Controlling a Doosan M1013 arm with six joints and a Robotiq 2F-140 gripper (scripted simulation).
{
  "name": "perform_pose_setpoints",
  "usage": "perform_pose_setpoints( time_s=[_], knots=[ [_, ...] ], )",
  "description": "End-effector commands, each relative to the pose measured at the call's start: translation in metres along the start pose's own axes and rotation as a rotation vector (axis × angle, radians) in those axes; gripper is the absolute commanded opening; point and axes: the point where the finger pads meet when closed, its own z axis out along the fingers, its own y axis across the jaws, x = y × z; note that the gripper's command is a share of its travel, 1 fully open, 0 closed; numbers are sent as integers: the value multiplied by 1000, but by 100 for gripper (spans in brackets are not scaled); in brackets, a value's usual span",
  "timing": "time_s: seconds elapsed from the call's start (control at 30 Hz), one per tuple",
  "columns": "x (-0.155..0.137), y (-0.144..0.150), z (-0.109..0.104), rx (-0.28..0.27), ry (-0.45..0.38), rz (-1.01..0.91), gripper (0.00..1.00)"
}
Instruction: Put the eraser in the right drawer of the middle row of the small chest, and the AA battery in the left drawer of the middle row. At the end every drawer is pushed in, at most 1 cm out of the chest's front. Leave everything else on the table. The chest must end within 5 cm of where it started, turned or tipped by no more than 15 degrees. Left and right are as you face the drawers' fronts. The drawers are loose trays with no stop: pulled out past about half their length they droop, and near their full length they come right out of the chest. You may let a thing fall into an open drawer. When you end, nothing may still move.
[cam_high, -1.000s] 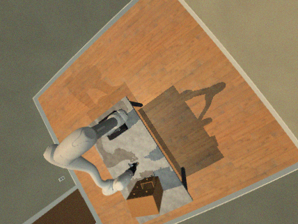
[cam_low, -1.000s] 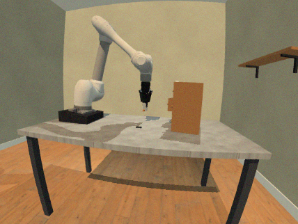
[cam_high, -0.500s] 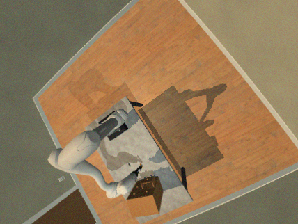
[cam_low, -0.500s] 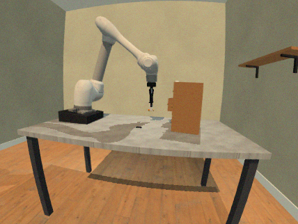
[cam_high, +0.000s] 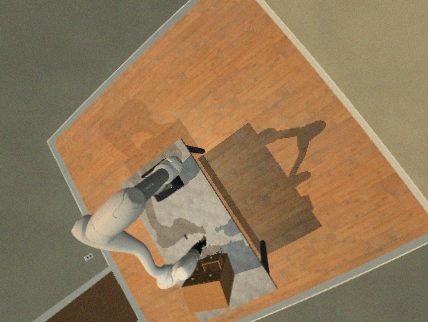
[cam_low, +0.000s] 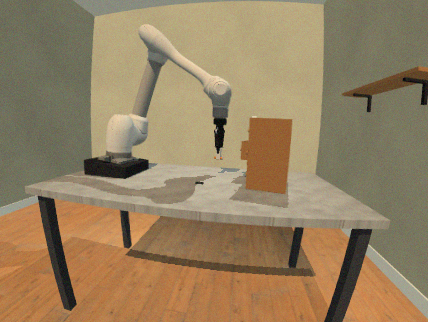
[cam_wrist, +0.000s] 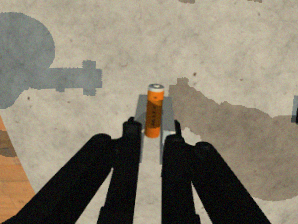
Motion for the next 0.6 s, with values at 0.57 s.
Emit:
perform_pose_setpoints(
  time_s=[0.57],
  knots=[
    [0,-3,-55,-6,-3,17,6]
  ],
)
